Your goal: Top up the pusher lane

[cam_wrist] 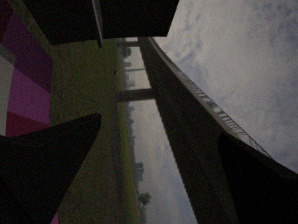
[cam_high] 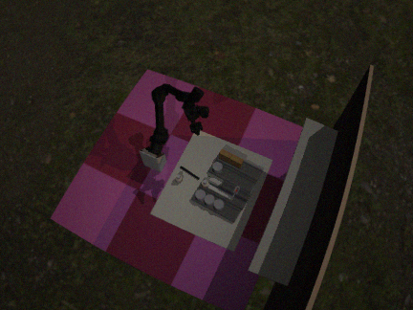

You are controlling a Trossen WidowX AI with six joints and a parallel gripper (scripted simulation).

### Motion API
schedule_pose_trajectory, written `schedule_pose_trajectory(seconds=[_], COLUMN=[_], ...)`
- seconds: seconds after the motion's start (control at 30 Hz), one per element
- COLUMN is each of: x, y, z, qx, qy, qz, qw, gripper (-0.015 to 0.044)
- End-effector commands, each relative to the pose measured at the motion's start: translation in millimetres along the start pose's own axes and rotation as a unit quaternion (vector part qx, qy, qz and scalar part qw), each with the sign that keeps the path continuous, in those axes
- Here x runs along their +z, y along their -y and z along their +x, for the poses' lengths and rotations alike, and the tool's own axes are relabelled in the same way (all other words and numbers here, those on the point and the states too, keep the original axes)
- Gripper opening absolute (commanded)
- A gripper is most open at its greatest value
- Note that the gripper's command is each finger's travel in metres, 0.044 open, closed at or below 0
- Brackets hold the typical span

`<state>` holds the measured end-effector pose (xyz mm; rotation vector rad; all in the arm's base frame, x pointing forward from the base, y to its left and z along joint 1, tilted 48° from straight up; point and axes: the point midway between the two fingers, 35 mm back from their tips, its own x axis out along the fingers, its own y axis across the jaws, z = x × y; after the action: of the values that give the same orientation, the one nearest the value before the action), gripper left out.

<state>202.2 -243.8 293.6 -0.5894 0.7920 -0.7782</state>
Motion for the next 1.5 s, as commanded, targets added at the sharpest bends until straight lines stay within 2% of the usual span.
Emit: schedule_pose_trajectory(seconds=[0.0, 0.13, 0.3, 0.43, 0.6, 0.77, 0.87, 1.17, 1.3, 1.47], x=[-24.9, -56.3, -80.8, -113.3, -149.4, -173.2, -179.5, -180.7, -185.4, -185.9], y=[-46.6, -93.4, -133.9, -192.2, -255.1, -308.6, -326.9, -326.6, -356.2, -358.5], z=[33.9, 56.8, 66.9, 67.4, 46.9, 9.1, -10.9, -17.4, -25.5, -27.1], qx=[0.093, 0.188, 0.269, 0.386, 0.513, 0.617, 0.649, 0.651, 0.651, 0.651], qy=[-0.051, -0.112, -0.160, -0.224, -0.308, -0.401, -0.444, -0.447, -0.447, -0.447], qz=[0.010, 0.036, 0.054, 0.081, 0.135, 0.215, 0.257, 0.260, 0.260, 0.260], qw=[0.994, 0.975, 0.948, 0.891, 0.790, 0.642, 0.562, 0.556, 0.556, 0.556], gripper=[0.0440, 0.0440, 0.0440, 0.0440, 0.0440, 0.0440, 0.0440, 0.0440, 0.0440, 0.0440])
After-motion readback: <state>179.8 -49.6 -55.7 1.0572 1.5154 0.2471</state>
